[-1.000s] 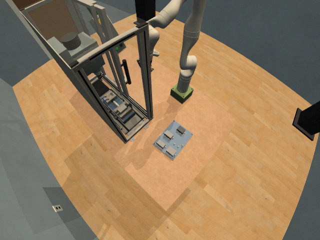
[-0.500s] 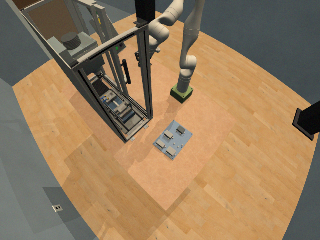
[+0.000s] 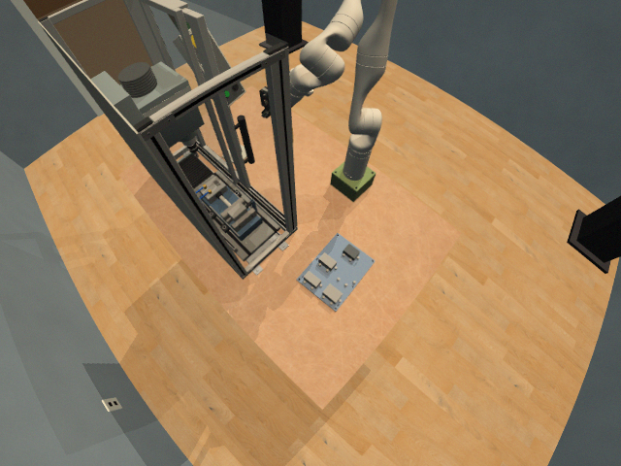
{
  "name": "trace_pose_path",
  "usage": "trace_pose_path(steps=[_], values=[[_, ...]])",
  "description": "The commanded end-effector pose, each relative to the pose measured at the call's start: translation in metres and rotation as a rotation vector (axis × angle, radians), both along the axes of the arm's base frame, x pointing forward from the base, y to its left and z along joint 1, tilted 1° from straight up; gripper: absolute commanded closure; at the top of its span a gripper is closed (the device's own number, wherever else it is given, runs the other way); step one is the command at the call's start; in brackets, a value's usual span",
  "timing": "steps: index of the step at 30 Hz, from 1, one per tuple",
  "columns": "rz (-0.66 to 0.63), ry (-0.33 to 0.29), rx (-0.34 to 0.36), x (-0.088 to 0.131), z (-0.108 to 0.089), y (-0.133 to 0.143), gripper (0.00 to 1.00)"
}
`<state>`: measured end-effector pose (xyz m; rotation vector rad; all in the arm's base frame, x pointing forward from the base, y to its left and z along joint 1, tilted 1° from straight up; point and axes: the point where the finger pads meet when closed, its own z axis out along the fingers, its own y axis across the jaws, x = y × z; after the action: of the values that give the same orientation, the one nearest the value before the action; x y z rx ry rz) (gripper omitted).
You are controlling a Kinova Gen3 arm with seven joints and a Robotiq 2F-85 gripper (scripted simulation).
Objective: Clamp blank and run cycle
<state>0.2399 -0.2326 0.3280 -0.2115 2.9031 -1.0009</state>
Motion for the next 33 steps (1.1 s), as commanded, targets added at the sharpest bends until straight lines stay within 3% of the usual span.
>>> trace_pose_path(steps=[1,8,13,25,30,33], values=[[-0.014,-0.003,-0.009,-0.007,0.001,-0.004,0.90],[-0.014,-0.003,-0.009,-0.007,0.001,-0.004,0.90],[0.020,-0.033,-0.232,-0.006,0.045,-0.025,0.90],[0.020,-0.033,-0.232,-0.006,0.045,-0.025,0.90],[0.036,-0.052,-0.368,-0.007,0.088,-0.047,0.90],[0.036,-0.052,-0.368,-0.007,0.088,-0.047,0.90]])
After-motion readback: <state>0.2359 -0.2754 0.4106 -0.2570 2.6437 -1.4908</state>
